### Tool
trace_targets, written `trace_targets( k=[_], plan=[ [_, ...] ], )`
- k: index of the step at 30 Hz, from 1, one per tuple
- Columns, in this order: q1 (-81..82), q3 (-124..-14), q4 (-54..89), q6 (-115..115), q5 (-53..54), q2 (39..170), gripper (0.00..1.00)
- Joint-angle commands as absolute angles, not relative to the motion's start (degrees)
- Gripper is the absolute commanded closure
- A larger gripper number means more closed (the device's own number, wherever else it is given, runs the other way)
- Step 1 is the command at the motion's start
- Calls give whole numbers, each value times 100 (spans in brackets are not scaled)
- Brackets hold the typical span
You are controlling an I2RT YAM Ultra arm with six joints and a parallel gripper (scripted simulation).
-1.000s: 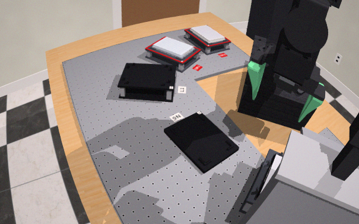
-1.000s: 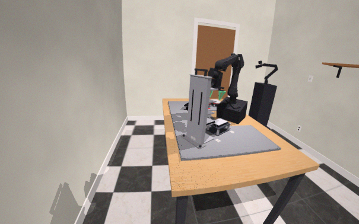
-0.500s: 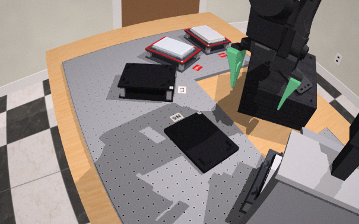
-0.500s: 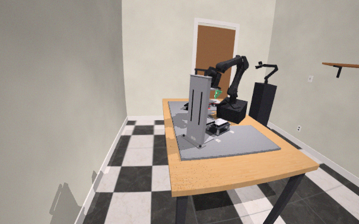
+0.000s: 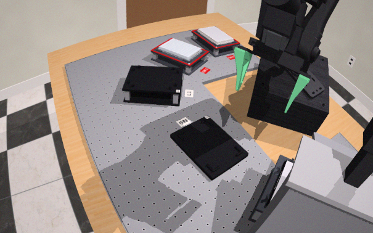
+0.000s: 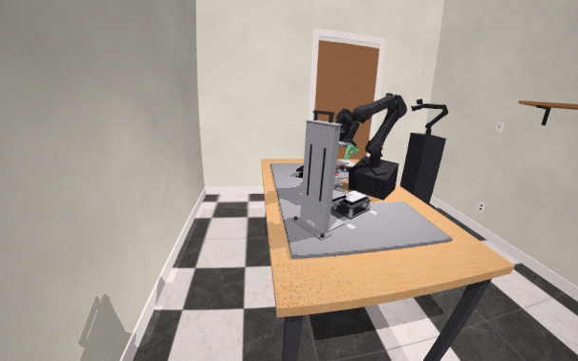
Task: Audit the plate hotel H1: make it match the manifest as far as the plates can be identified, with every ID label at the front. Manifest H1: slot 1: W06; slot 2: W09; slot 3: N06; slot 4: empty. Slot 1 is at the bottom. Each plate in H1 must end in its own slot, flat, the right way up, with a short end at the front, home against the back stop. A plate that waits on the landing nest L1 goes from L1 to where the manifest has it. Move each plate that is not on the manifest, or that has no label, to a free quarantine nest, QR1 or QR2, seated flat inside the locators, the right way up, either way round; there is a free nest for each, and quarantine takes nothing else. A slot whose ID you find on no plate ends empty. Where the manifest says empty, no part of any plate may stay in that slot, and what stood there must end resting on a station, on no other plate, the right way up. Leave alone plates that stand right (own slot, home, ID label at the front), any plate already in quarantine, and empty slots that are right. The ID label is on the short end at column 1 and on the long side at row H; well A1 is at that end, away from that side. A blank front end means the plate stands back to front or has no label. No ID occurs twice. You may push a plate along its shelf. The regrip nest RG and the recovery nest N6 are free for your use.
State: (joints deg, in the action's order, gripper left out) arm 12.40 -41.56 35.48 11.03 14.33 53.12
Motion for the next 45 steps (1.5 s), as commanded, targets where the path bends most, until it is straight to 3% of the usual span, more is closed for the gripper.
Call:
trace_targets(
  k=[1, 12, 45],
  plan=[
    [1176, -4017, 3086, 1052, 1610, 5116, 0],
    [989, -3036, 1854, 876, 1926, 4406, 0],
    [-2536, -3577, 2899, 3671, 4646, 5548, 0]
  ],
)
